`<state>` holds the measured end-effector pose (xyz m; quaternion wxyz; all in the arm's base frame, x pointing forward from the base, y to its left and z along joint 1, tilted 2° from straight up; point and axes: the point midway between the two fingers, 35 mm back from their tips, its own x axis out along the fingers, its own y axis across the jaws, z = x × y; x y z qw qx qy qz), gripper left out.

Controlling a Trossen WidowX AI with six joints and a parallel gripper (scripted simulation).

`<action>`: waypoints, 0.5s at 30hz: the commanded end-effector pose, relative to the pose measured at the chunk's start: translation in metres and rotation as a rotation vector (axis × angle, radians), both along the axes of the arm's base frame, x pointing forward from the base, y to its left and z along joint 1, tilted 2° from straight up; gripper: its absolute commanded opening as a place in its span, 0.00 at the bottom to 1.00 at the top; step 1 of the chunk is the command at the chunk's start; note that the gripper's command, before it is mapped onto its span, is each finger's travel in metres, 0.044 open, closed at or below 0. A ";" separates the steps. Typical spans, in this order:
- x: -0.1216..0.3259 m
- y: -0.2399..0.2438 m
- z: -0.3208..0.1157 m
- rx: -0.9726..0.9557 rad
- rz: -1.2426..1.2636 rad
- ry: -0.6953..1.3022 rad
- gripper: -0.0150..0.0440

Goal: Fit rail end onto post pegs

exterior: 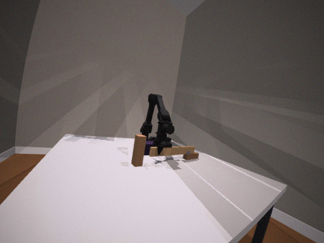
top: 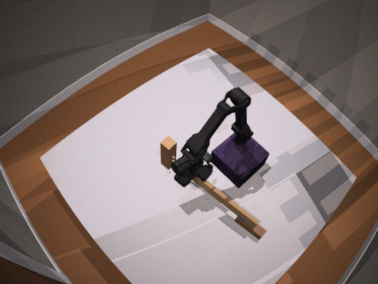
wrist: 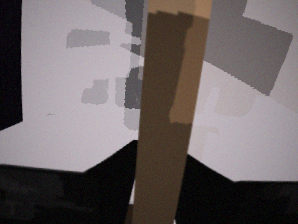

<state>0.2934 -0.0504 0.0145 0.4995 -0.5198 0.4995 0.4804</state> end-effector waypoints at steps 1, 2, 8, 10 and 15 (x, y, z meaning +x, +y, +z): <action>0.001 -0.001 0.002 0.001 0.002 -0.009 0.25; 0.001 -0.001 0.002 0.001 0.002 -0.009 0.25; 0.000 -0.003 0.002 0.001 0.002 -0.009 0.25; 0.000 -0.004 0.002 0.001 0.002 -0.009 0.25; 0.000 -0.005 0.002 0.000 0.002 -0.009 0.25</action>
